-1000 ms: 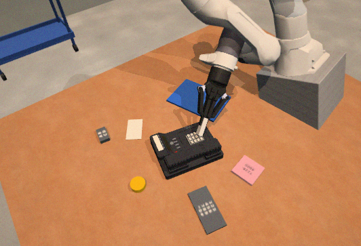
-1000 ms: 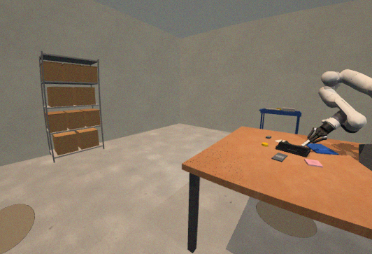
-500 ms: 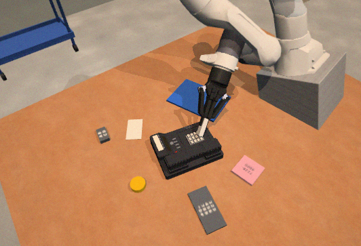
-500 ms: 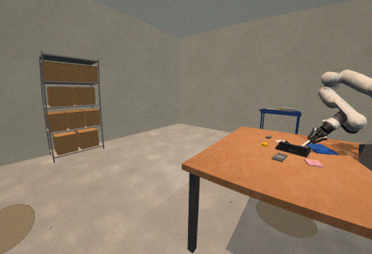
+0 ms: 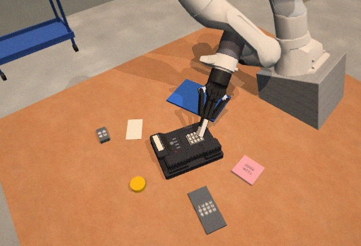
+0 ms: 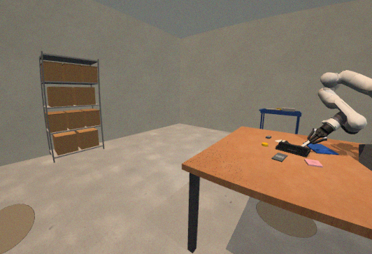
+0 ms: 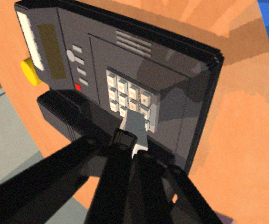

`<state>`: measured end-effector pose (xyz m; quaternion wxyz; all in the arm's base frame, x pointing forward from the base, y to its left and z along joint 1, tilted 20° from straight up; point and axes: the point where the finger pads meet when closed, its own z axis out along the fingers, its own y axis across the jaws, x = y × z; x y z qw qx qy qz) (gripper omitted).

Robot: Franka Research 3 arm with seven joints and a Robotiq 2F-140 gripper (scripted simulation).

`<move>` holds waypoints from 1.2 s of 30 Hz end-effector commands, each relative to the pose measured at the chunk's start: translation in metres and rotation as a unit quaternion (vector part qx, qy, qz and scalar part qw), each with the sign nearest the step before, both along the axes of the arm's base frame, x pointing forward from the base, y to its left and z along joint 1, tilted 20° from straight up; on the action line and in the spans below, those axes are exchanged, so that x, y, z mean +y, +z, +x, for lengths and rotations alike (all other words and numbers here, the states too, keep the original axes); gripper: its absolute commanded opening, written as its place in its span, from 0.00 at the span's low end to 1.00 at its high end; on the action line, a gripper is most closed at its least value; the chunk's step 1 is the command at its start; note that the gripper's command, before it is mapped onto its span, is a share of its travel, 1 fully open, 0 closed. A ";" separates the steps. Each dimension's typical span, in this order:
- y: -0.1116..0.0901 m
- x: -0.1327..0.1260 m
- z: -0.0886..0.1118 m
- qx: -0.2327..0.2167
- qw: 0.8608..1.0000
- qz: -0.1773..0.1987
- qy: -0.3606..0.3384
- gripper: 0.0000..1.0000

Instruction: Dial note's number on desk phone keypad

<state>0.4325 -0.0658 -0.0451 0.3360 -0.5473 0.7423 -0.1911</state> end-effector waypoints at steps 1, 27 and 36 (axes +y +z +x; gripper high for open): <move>0.000 -0.001 0.000 -0.002 1.000 -0.002 0.002 0.00; -0.003 -0.002 0.000 -0.002 1.000 -0.002 0.002 0.00; -0.004 -0.002 0.000 -0.002 1.000 -0.002 0.002 0.00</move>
